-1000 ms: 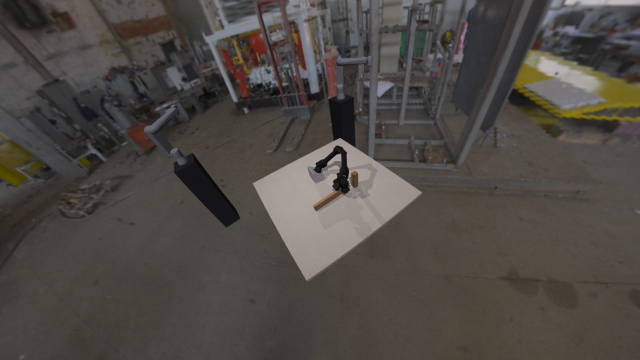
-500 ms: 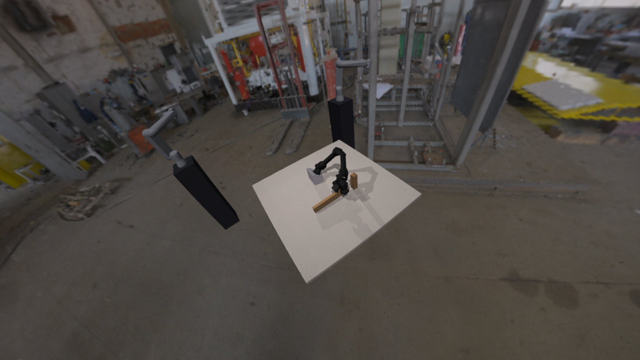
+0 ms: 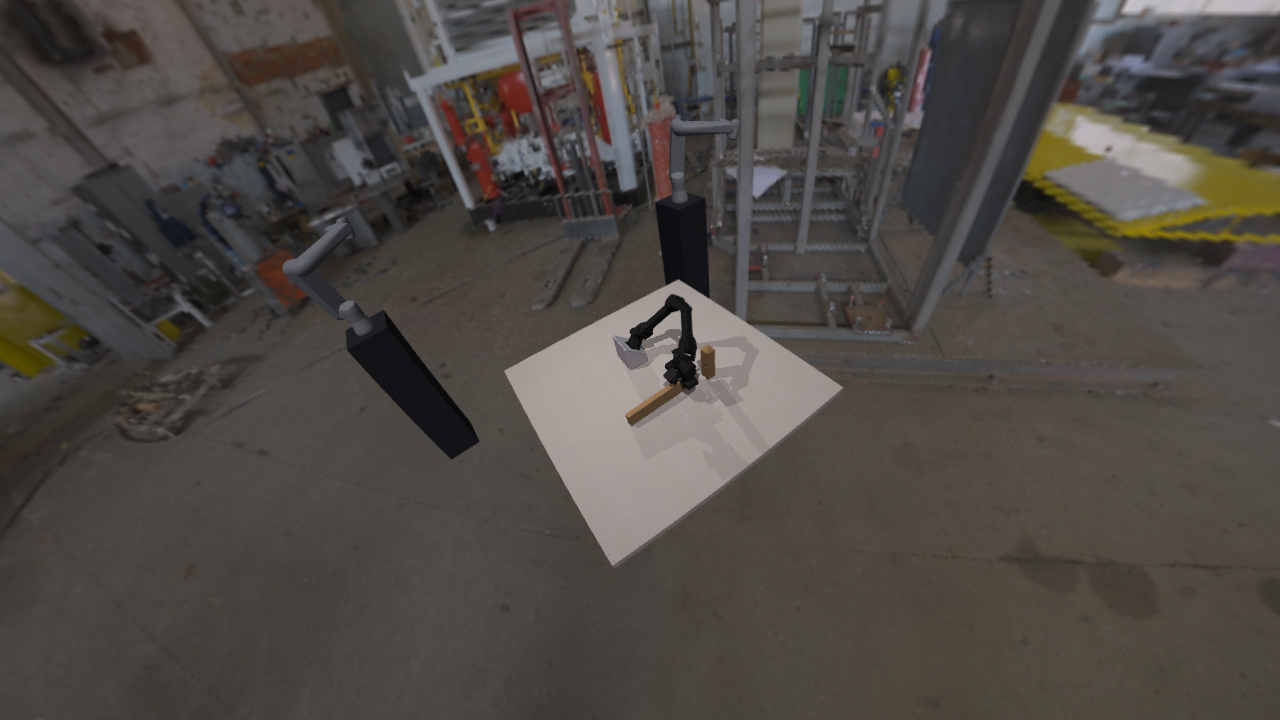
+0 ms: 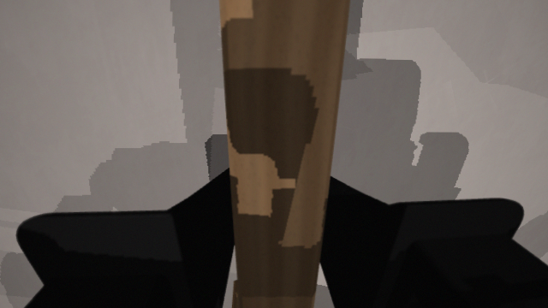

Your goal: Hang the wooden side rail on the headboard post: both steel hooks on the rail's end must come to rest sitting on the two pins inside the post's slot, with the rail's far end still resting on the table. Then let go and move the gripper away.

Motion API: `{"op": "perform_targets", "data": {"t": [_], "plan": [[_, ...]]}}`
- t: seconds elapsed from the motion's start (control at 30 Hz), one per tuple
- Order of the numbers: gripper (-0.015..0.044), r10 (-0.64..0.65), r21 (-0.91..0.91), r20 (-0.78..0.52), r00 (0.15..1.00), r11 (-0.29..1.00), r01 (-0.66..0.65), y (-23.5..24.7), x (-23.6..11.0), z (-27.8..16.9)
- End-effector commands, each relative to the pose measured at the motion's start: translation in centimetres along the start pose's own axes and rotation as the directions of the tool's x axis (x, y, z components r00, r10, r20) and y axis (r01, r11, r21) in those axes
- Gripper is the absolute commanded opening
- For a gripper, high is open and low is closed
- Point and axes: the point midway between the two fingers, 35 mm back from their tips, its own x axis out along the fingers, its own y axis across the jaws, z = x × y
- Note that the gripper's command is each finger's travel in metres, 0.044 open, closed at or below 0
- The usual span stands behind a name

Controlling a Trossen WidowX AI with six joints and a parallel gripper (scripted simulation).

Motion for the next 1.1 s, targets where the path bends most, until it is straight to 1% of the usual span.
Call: {"op": "perform_targets", "data": {"t": [0.0, 1.07], "plan": [[0.0, 0.013, -0.005, 0.006, 1.0, 1.0, -0.013, 0.39, -0.3, -0.1], [0.0, 0.013, -0.006, 0.005, 1.0, 1.0, -0.013, 0.75, -0.25, -0.46]]}}
